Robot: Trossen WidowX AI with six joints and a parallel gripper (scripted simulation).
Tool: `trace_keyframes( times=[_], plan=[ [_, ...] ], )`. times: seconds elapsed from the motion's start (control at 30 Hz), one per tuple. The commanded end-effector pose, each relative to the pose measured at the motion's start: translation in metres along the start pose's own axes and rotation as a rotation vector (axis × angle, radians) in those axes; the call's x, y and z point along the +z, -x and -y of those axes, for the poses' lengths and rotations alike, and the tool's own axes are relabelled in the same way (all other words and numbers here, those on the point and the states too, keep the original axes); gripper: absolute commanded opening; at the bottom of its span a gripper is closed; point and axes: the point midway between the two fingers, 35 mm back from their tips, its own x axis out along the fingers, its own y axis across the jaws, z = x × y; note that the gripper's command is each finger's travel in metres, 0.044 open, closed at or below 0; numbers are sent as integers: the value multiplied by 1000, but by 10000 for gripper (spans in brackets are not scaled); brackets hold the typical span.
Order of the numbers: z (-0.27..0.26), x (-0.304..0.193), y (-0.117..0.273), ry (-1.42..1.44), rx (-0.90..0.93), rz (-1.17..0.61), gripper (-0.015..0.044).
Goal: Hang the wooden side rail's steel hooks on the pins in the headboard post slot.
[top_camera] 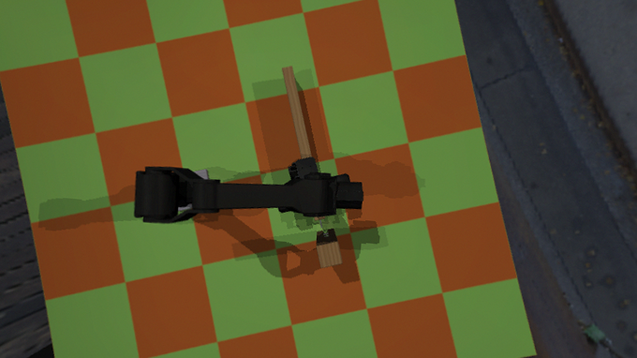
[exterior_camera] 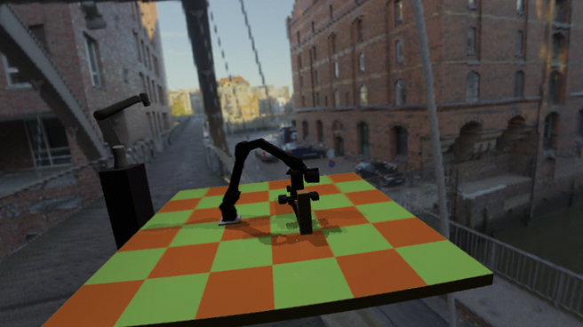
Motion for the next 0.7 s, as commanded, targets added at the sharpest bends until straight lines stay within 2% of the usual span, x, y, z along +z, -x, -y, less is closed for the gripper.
trace_keyframes(
  times=[0.0, 0.67],
  plan=[
    [5, 0, 0, -9, -7, 2, 0],
    [6, 0, 0, 0, 0, 0, 0]
  ],
)
